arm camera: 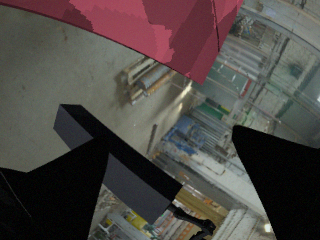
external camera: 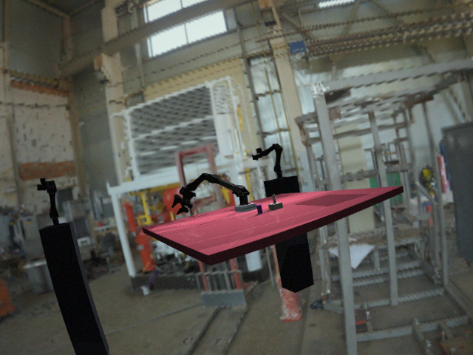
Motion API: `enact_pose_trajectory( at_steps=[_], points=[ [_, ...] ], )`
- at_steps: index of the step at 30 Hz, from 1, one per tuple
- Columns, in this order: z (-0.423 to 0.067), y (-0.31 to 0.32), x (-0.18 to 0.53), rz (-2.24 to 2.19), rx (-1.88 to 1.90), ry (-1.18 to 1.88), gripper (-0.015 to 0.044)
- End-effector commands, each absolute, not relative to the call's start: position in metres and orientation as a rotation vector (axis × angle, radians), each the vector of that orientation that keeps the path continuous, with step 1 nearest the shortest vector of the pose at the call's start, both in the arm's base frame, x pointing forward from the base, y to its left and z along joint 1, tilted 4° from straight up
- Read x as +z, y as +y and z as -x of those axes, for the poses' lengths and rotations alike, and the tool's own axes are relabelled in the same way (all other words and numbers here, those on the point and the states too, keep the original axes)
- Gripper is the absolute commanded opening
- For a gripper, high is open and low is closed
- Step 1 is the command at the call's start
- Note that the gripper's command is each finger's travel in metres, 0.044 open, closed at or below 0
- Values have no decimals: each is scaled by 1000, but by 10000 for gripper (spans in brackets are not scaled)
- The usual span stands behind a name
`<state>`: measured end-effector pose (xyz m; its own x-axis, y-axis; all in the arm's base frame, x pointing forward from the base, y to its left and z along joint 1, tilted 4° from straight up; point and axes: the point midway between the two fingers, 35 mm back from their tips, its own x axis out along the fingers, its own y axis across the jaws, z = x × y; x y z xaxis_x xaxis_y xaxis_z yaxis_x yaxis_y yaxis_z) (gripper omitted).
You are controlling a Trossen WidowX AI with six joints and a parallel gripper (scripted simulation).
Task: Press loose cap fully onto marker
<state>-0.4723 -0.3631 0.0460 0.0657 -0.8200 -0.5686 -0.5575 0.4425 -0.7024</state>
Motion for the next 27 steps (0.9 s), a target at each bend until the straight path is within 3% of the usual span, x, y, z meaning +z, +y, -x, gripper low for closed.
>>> enact_pose_trajectory(
  at_steps=[1, 6, 13, 27],
  points=[
    [471, -364, 46, 1226, -305, 1606, 374],
    [421, -408, 48, 1163, -308, 1493, 252],
    [327, -461, 55, 1074, -216, 1373, 252],
    [78, -506, 72, 926, 54, 1162, 252]
  ],
)
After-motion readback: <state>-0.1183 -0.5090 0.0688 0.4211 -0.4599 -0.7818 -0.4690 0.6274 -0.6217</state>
